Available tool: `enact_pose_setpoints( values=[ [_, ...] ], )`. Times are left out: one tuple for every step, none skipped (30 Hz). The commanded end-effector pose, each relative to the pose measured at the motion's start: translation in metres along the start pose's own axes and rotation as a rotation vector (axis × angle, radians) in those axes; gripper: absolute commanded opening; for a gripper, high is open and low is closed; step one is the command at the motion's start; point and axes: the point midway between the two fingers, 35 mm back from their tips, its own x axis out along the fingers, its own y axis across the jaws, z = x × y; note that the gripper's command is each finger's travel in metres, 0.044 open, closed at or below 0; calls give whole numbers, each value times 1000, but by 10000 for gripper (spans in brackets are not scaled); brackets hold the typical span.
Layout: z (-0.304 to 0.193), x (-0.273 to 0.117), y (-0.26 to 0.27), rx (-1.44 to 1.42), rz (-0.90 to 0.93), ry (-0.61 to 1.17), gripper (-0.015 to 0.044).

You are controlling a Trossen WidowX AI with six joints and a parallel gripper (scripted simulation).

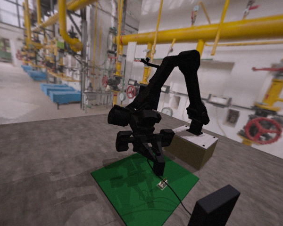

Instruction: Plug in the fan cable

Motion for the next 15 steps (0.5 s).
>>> enact_pose_setpoints(
  values=[
    [-1, 0, 0, 1, 0, 0, 0],
    [-2, 0, 0, 1, 0, 0, 0],
    [-3, 0, 0, 1, 0, 0, 0],
    [-4, 0, 0, 1, 0, 0, 0],
    [-5, -1, 0, 1, 0, 0, 0],
    [-6, -1, 1, 1, 0, 0, 0],
    [-7, -1, 1, 1, 0, 0, 0],
    [-8, -1, 1, 1, 0, 0, 0],
    [-9, -1, 1, 1, 0, 0, 0],
    [-10, -1, 1, 1, 0, 0, 0],
    [-11, -1, 1, 1, 0, 0, 0],
    [-12, -1, 1, 1, 0, 0, 0],
    [-13, -1, 1, 1, 0, 0, 0],
    [-14, -1, 1, 1, 0, 0, 0],
    [-15, -1, 1, 1, 0, 0, 0]
  ],
)
